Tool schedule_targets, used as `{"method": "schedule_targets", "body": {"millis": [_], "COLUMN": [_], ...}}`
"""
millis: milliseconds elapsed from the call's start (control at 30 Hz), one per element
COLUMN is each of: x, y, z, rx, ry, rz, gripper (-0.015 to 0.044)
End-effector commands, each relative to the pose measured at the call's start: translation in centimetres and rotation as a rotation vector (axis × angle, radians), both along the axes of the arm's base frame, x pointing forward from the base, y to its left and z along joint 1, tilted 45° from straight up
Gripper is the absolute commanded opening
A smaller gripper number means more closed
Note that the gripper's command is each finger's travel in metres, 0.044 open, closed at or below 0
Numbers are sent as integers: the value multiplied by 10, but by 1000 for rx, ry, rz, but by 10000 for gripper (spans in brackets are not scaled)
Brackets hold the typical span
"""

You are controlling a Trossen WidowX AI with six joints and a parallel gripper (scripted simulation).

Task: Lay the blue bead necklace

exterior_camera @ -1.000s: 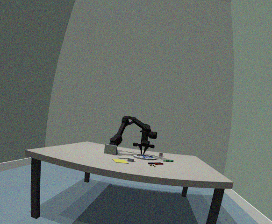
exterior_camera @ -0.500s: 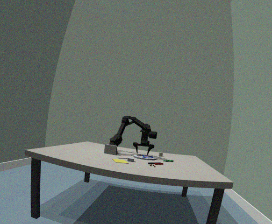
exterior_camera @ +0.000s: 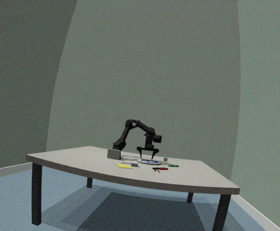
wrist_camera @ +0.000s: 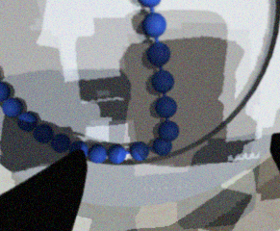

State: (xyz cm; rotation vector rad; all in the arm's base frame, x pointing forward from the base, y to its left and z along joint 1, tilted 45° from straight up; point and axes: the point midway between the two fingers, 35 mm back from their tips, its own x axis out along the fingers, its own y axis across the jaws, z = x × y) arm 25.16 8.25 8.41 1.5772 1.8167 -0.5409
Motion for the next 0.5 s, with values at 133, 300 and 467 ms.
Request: {"method": "schedule_targets", "body": {"millis": [133, 300, 467], "x": [0, 0, 13], "y": [0, 0, -22], "z": [1, 1, -11], "rx": [3, 3, -4], "ry": [-2, -2, -38], "rz": [2, 2, 34], "gripper": [440, 440, 309]}}
